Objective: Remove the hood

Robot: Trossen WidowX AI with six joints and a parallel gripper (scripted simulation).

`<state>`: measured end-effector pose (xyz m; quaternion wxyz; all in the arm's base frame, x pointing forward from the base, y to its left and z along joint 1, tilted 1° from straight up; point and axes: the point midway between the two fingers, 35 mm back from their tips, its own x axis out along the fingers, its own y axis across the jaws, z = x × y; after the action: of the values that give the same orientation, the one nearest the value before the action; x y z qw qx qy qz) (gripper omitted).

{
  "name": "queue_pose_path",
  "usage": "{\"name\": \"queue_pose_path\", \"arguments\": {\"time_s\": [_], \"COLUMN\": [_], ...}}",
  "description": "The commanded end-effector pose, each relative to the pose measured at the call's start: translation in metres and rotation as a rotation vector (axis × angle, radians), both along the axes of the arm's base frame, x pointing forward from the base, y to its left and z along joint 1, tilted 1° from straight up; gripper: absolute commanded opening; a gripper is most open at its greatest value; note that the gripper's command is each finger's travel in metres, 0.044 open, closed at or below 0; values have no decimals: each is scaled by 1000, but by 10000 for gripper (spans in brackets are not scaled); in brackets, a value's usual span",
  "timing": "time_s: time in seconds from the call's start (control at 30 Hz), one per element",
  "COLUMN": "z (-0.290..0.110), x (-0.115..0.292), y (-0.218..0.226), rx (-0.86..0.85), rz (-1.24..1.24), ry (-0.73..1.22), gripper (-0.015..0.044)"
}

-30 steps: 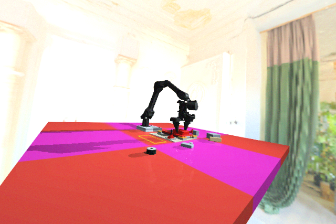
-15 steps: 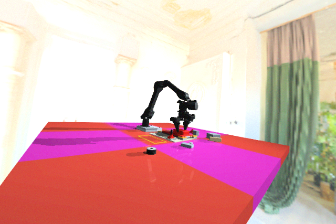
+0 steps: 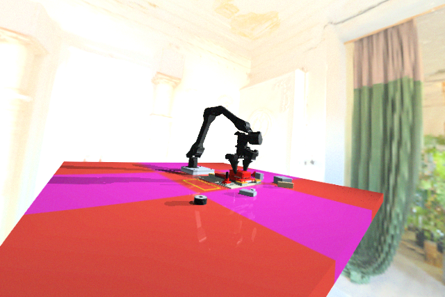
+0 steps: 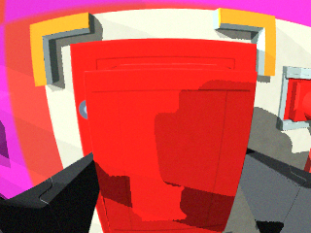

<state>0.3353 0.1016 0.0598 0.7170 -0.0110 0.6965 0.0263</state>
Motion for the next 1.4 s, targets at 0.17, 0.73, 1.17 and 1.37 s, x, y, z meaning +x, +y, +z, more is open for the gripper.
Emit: {"name": "queue_pose_path", "arguments": {"time_s": [0.17, 0.73, 1.17, 1.37], "z": [8, 19, 54, 55], "x": [1, 0, 0, -1], "y": [0, 0, -1, -1], "rx": [1, 1, 1, -1], "rz": [0, 0, 0, -2], "ry": [-3, -3, -3, 3], "gripper": [0, 0, 0, 0]}}
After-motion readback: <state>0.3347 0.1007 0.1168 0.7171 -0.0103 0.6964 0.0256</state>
